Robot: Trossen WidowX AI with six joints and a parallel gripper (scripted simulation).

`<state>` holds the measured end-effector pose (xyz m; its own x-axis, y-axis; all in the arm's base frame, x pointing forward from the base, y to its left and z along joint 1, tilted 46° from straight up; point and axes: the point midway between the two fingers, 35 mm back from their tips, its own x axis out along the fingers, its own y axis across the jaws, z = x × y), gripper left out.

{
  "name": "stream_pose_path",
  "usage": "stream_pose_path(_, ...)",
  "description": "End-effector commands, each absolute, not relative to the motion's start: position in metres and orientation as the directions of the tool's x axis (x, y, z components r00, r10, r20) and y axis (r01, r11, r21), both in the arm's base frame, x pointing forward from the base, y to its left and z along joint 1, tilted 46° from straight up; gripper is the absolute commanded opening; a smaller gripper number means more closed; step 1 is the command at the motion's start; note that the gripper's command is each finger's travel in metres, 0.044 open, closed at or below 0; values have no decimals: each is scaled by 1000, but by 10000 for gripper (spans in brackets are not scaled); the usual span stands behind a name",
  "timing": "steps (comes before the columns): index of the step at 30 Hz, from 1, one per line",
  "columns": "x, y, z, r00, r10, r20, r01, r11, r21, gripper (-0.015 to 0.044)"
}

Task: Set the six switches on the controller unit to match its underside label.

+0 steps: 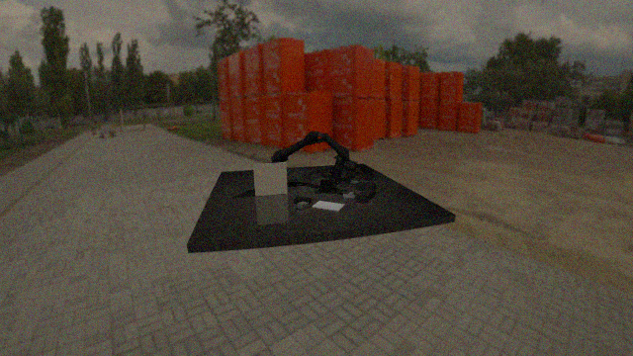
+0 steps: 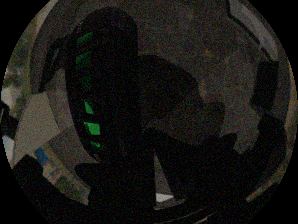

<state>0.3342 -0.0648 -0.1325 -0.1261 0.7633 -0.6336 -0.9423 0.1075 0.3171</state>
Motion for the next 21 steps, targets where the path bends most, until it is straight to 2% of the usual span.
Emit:
stream_pose_path(1, 325, -60, -133, -140, 768, -625, -938, 100, 333, 0)
stream_pose_path(21, 302, -52, -130, -141, 768, -624, -937, 100, 335, 0)
